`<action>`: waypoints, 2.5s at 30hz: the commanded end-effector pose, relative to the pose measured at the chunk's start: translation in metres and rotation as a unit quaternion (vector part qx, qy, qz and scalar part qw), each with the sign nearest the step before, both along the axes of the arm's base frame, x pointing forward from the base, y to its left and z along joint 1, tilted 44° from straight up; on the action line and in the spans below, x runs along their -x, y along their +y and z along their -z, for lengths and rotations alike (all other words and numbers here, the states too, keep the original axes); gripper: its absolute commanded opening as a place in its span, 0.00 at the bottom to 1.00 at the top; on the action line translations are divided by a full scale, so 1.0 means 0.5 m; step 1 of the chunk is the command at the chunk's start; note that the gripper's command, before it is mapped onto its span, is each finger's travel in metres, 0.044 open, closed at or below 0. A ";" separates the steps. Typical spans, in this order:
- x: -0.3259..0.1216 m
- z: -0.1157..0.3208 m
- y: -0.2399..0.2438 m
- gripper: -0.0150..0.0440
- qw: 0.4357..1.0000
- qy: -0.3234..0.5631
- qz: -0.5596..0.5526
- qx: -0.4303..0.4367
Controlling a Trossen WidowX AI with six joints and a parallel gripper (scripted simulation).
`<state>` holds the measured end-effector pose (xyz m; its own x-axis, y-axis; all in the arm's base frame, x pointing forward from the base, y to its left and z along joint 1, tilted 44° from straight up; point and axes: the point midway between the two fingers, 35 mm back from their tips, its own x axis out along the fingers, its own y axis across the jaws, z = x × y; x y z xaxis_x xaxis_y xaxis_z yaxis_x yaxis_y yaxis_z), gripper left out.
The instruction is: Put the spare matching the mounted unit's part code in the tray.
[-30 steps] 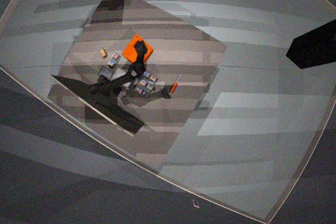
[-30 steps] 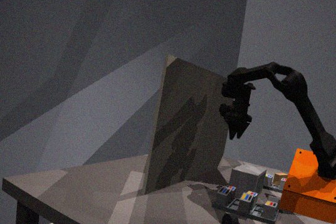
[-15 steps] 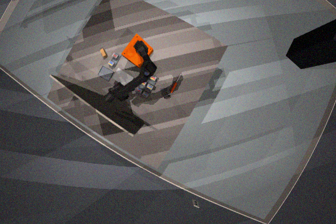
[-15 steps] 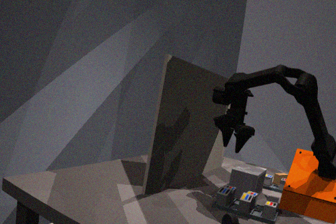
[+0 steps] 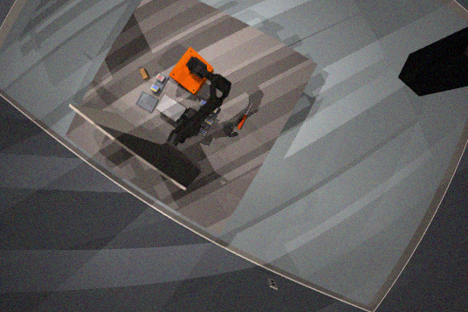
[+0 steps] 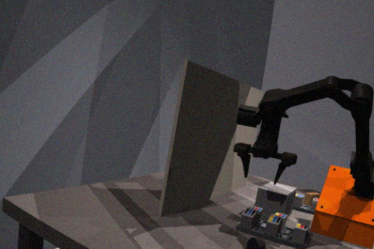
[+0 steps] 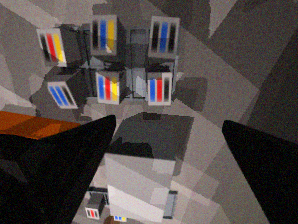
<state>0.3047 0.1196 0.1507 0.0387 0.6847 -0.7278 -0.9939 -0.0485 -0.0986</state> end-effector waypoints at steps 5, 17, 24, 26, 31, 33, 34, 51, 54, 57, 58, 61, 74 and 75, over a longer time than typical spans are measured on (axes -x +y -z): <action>0.005 0.010 0.018 0.91 1.000 -0.014 -0.015 -0.003; 0.006 0.053 0.064 0.76 1.000 -0.014 -0.015 -0.005; 0.005 0.059 0.069 0.76 1.000 -0.014 -0.015 -0.004; 0.004 0.064 0.073 0.76 1.000 -0.014 -0.015 -0.004; 0.002 0.076 0.084 0.76 1.000 -0.014 -0.015 -0.004; 0.002 0.080 0.089 0.76 1.000 -0.014 -0.015 -0.004; 0.001 0.083 0.091 0.76 1.000 -0.014 -0.015 -0.004; 0.000 0.123 0.130 0.76 1.000 -0.014 -0.015 -0.004; 0.000 0.130 0.137 0.76 1.000 -0.014 -0.015 -0.004; 0.000 0.137 0.144 0.76 1.000 -0.014 -0.015 -0.005; 0.001 0.139 0.147 0.76 1.000 -0.014 -0.015 -0.005; 0.001 0.146 0.154 0.76 1.000 -0.014 -0.015 -0.005; 0.005 0.167 0.176 0.76 1.000 -0.014 -0.015 -0.007; 0.005 0.167 0.176 0.76 1.000 -0.014 -0.015 -0.007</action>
<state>0.3026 0.2071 0.0705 0.0370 0.7003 -0.7129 -0.9879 -0.0818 -0.1317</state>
